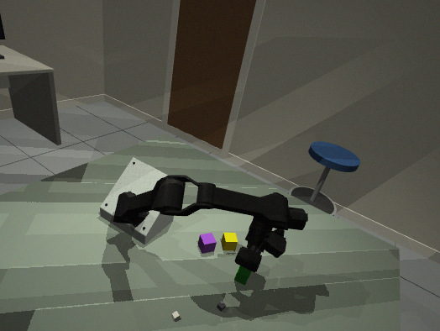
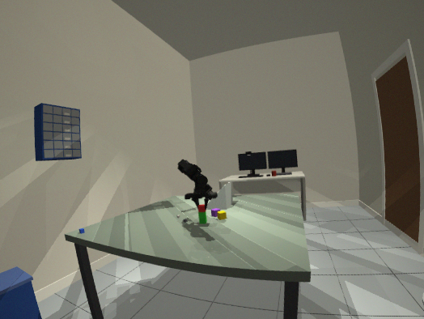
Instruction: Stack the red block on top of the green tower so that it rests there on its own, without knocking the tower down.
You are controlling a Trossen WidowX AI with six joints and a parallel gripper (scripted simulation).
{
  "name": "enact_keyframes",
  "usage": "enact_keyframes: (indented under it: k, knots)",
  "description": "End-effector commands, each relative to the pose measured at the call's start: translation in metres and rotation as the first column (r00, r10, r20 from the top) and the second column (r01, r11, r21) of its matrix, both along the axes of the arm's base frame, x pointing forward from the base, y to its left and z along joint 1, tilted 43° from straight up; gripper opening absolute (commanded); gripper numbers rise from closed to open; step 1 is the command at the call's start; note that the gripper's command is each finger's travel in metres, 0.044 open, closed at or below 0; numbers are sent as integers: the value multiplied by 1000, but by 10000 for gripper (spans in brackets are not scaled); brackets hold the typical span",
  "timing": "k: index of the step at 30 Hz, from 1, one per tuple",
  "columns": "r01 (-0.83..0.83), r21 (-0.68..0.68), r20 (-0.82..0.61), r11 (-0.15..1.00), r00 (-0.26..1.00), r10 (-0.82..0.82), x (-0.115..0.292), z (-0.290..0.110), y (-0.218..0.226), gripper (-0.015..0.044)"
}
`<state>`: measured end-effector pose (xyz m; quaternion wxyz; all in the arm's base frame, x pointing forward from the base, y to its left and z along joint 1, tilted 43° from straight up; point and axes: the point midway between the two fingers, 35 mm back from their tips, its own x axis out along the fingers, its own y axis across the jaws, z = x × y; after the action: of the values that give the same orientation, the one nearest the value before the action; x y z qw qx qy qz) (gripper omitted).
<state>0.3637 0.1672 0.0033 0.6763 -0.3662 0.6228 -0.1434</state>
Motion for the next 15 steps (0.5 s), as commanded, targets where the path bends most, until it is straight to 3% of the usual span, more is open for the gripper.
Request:
enact_keyframes:
  k: [1, 15]
  knots:
    - [1, 0, 0, 1000, 1000, -1, 0, 0, 0, 53]
    - [1, 0, 0, 1000, 1000, -1, 0, 0, 0, 420]
